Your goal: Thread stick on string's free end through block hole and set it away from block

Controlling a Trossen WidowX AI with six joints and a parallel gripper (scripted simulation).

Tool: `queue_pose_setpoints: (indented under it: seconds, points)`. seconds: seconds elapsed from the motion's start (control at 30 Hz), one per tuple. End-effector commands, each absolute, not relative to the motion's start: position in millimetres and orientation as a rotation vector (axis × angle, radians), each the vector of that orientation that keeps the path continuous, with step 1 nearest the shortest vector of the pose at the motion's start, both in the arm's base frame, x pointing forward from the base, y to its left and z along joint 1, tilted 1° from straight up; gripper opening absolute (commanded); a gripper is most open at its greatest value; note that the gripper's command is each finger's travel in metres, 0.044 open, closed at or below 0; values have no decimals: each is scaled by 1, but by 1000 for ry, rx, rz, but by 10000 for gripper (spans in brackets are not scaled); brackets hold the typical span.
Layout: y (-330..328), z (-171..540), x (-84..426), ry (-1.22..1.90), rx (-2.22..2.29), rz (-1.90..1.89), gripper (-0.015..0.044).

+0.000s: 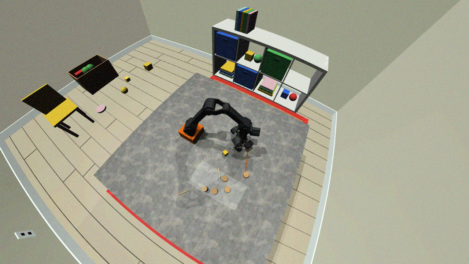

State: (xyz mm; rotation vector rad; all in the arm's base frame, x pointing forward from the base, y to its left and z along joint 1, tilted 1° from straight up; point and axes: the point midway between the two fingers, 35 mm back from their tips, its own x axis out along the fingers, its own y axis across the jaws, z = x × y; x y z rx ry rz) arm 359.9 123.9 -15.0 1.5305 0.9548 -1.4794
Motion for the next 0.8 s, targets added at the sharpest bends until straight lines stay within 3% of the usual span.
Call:
queue_pose_setpoints:
  seconds: [0.0, 0.77]
  points:
    - [119, -13, 357, 960, 1536, -1473, 0]
    - [91, -14, 344, 960, 1535, -1474, 0]
